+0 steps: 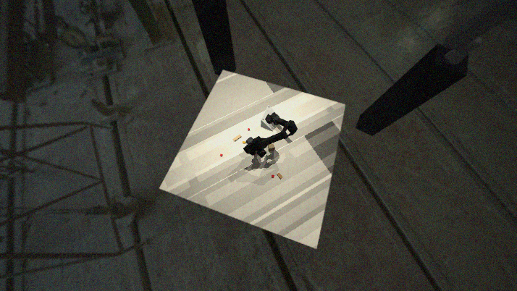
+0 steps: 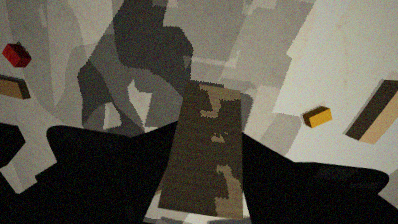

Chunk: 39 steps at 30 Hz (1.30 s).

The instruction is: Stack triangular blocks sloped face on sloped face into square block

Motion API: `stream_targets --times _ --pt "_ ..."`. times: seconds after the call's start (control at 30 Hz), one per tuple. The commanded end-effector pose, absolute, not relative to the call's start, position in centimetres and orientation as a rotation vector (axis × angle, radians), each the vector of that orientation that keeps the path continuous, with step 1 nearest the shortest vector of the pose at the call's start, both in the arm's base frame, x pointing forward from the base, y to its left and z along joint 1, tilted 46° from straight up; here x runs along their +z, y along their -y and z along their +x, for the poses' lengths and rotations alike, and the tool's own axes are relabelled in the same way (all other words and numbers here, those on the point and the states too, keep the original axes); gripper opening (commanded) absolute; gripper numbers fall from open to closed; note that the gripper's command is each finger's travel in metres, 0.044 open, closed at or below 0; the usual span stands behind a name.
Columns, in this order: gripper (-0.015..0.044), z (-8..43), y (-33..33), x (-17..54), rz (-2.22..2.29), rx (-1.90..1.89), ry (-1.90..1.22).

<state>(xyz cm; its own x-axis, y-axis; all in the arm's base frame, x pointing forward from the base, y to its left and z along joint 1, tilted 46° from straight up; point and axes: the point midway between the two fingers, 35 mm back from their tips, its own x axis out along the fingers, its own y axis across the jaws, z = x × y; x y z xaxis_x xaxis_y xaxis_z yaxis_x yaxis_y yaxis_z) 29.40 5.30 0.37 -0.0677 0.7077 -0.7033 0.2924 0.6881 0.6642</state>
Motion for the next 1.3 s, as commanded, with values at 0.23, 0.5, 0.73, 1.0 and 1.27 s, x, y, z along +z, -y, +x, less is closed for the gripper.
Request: stream_targets --times 0.23,0.5,0.73,1.0,1.27 --pt "0.0 29.38 -5.25 0.28 1.023 0.188 -1.731" --pt "0.0 29.35 -5.23 0.25 1.173 0.005 -1.778" --pt "0.0 29.31 -5.2 0.23 1.303 -0.162 -1.808" --pt "0.0 29.26 -5.18 0.21 1.446 -0.36 -1.829" --pt "0.0 29.21 -5.17 0.21 1.585 -0.566 -1.835"
